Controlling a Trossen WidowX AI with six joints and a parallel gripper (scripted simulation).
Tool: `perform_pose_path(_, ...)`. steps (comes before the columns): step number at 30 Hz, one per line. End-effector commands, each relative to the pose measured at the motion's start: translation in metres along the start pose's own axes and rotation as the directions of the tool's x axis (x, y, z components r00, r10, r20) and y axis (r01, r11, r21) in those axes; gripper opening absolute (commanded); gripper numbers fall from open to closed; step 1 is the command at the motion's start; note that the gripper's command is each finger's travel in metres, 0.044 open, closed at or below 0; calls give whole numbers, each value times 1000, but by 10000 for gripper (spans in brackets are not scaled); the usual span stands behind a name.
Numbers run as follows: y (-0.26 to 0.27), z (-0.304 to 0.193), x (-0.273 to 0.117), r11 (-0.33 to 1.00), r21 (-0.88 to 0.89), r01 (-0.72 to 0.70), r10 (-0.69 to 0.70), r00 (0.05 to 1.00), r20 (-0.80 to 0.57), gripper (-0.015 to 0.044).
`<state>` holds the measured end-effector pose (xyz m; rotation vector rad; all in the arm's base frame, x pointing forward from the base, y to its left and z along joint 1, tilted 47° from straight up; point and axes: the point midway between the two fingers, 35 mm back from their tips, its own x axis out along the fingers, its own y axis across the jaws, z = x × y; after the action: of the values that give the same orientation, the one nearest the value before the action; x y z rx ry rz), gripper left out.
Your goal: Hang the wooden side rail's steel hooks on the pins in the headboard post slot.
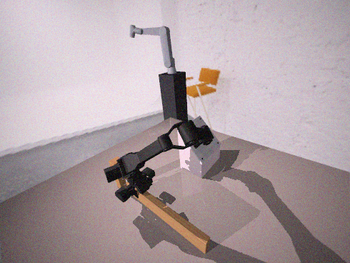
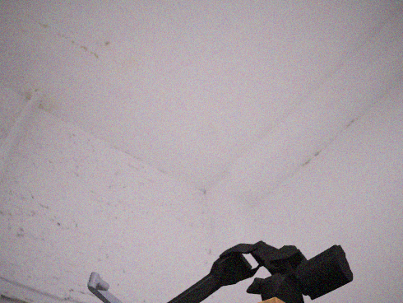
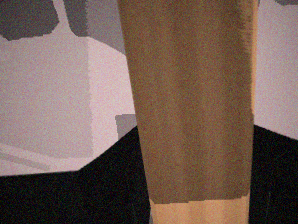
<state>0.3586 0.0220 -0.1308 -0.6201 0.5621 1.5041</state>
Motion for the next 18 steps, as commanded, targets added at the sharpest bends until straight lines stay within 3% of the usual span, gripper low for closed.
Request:
perform_pose_path(1, -5, -4, -5, 1000, 0, 16, -16, 1000, -5, 0)
perform_pose_path(18, -3, -6, -4, 1000, 0, 16, -16, 1000, -5, 0)
